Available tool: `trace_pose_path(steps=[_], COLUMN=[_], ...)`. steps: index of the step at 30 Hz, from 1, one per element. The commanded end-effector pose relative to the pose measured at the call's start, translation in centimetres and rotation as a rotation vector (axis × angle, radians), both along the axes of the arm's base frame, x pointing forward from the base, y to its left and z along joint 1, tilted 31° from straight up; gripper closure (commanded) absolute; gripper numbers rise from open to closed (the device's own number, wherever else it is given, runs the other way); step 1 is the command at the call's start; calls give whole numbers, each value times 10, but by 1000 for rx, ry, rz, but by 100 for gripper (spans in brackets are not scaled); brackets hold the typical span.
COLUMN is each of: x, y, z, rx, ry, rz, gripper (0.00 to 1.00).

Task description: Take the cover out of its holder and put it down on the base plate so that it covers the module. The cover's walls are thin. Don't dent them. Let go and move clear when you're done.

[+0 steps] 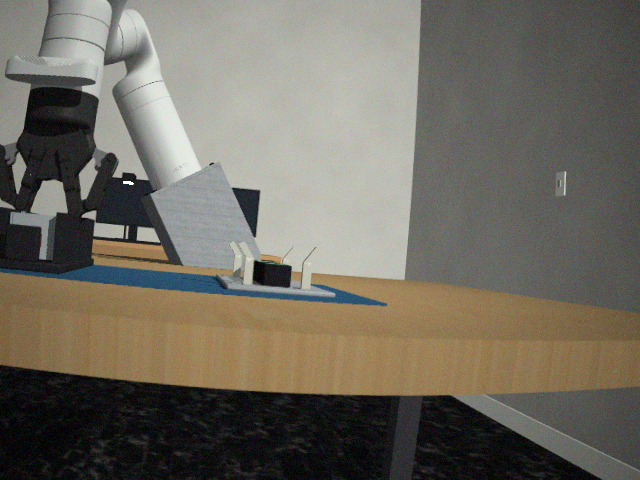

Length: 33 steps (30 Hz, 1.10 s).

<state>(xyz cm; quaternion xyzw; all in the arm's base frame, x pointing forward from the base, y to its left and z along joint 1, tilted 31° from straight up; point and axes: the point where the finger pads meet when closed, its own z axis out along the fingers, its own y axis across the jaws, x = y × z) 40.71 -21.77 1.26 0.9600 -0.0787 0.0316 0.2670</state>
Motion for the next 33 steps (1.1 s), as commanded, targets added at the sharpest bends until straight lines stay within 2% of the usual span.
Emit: trace_pose_path(steps=[1, 21, 31, 33], x=[0, 1, 0, 0], y=[0, 0, 16, 16], z=[0, 0, 26, 26], rx=[0, 0, 0, 0], ry=[-1, -1, -1, -1], rz=[1, 1, 1, 1], gripper=[100, 100, 100, 100])
